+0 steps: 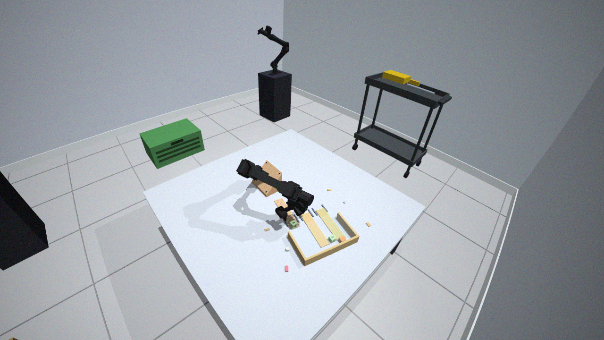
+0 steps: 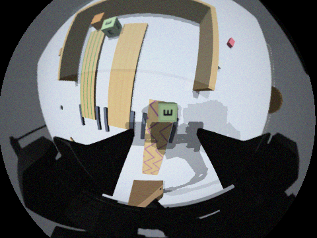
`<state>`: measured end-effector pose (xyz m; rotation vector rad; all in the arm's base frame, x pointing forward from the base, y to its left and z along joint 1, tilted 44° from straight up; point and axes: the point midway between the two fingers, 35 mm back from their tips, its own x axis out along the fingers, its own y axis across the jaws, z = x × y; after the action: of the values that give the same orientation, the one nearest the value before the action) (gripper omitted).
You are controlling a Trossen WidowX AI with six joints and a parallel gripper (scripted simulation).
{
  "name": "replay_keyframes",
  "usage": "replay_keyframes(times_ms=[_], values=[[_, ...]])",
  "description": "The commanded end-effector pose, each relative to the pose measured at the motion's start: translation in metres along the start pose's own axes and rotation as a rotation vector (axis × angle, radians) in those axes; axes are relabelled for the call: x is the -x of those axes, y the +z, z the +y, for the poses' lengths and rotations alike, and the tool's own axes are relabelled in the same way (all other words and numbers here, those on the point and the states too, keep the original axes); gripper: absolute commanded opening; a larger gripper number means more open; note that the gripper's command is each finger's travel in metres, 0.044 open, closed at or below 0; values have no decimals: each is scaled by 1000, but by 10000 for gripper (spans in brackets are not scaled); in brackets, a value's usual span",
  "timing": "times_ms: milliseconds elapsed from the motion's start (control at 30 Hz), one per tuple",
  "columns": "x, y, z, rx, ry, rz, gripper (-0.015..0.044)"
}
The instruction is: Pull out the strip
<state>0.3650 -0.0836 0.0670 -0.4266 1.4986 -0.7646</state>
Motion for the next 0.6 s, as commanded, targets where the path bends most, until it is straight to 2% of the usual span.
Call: replay_keyframes(times_ms=[0, 100, 333, 567], values=[[3, 15, -3, 7, -4, -3, 440], [3, 19, -4, 7, -4, -3, 440], [-5, 20, -4, 7, -3, -3, 256], [-17, 20, -4, 7, -3, -3, 250]])
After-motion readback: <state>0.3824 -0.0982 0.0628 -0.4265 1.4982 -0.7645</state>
